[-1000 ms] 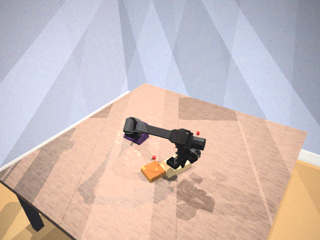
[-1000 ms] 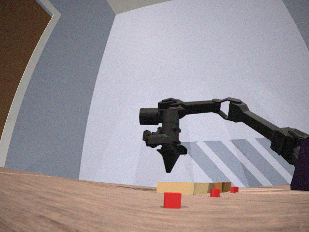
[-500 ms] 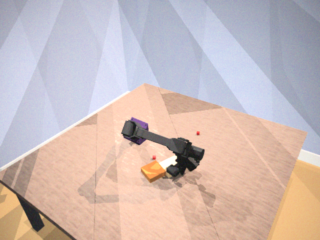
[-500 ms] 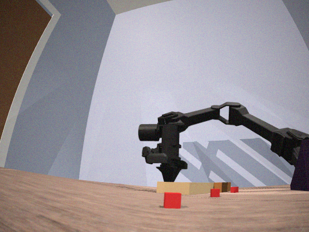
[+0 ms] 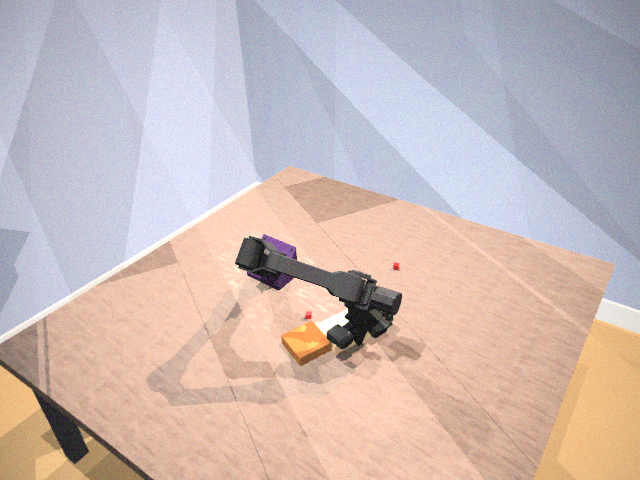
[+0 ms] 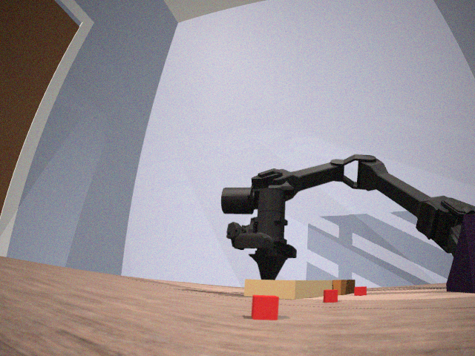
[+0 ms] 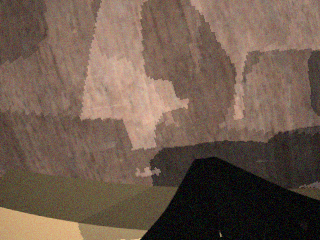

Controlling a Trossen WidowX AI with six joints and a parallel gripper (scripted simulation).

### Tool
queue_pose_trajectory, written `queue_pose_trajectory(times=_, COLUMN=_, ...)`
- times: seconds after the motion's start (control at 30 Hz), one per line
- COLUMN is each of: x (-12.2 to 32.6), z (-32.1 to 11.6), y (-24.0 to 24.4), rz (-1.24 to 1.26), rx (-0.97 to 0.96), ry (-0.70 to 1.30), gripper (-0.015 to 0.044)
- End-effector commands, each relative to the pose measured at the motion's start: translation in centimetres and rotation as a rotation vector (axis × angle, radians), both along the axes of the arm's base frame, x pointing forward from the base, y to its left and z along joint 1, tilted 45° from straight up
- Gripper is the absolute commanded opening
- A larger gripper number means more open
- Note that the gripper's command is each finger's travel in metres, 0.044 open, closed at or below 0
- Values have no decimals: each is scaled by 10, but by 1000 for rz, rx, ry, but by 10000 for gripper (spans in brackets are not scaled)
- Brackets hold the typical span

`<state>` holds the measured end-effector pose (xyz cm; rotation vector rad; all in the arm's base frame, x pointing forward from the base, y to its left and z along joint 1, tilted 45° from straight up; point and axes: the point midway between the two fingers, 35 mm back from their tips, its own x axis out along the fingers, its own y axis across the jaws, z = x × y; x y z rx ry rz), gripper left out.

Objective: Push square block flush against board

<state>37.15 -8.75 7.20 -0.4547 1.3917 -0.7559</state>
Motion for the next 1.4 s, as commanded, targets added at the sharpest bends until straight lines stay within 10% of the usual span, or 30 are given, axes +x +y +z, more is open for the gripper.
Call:
queue_pose_trajectory(times=0.0, x=-9, z=-4, y=0, rz=-4, rx=-1, ry=16, gripper=0)
queue_pose_trajectory(times=1.37, x=14, z=0, y=-4, rz=-4, rx=-1, ry=14, gripper=0)
